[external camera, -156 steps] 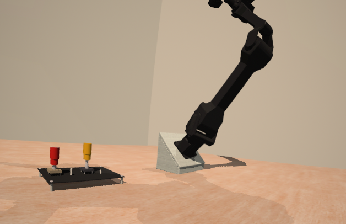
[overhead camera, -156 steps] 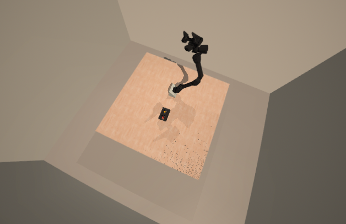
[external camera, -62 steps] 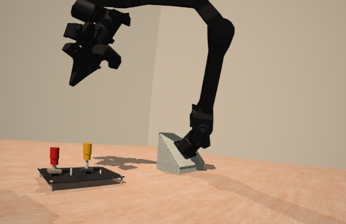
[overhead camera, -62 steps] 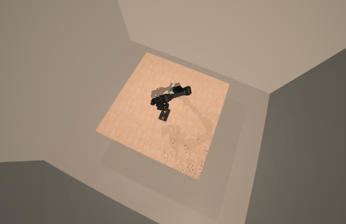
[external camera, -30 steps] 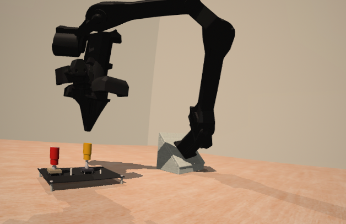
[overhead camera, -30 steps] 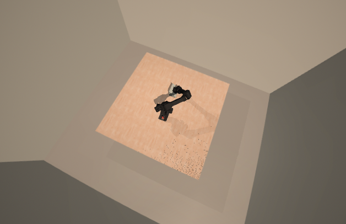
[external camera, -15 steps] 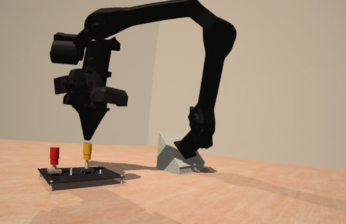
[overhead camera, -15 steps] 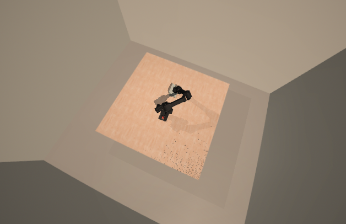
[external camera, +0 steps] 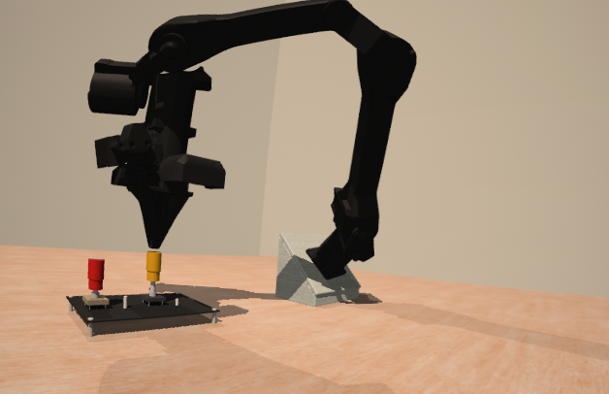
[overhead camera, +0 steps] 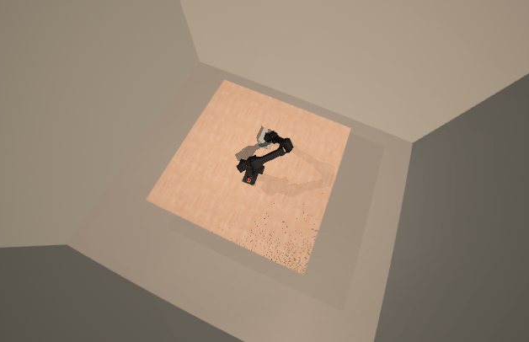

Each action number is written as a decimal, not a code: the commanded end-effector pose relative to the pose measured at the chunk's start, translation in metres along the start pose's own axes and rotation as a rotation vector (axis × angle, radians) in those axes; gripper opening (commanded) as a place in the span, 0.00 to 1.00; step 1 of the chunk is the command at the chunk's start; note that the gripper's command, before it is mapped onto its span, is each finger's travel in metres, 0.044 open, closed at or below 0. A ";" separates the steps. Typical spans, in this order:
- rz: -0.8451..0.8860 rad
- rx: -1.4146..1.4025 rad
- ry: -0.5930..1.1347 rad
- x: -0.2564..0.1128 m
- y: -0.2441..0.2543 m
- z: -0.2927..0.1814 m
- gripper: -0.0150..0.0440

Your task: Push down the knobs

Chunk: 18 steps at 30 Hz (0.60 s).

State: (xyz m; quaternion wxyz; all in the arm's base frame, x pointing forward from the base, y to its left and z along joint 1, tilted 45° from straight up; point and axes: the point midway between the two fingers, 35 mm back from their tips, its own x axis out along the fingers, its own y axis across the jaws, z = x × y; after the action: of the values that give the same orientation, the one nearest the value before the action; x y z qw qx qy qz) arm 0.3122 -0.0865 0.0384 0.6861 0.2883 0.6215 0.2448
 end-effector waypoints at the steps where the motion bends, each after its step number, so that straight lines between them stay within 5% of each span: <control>1: 0.004 0.005 -0.001 0.002 0.000 -0.001 0.25; 18: 0.004 0.005 -0.001 0.006 0.000 -0.001 0.25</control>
State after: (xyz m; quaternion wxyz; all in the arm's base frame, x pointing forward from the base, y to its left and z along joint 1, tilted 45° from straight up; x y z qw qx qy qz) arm 0.3128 -0.0835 0.0353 0.6864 0.2882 0.6213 0.2447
